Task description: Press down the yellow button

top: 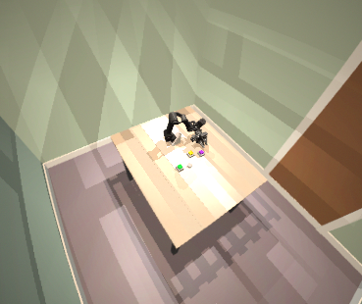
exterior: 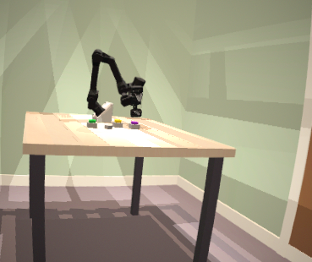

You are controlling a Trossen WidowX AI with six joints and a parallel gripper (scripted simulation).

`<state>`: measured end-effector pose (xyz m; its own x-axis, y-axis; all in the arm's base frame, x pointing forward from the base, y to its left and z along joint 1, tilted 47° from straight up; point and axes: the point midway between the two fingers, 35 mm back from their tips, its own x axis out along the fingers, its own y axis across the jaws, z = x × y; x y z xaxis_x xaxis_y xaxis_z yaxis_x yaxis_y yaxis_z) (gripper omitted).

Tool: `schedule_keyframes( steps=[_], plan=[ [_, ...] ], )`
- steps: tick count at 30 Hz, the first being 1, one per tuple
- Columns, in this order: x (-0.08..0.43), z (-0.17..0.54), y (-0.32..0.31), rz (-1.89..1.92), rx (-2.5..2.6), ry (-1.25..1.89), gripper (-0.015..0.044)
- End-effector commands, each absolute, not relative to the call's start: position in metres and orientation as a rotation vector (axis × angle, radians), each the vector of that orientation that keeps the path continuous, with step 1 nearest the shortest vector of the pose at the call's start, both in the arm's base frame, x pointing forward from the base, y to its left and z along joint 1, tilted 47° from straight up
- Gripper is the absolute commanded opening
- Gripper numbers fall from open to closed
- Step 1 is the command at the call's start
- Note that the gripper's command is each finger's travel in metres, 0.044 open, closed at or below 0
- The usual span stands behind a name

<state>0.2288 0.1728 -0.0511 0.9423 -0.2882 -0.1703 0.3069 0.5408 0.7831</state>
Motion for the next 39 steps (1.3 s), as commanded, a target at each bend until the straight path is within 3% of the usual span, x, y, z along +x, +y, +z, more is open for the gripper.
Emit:
schedule_keyframes(
  steps=[1,15,39],
  plan=[
    [0.229,-0.052,0.173,-0.357,0.921,0.03,0.04],
    [0.244,-0.047,0.171,-0.548,-0.102,0.792,0.04],
    [0.203,0.041,0.127,-0.592,-0.637,1.394,0.04]
  ],
)
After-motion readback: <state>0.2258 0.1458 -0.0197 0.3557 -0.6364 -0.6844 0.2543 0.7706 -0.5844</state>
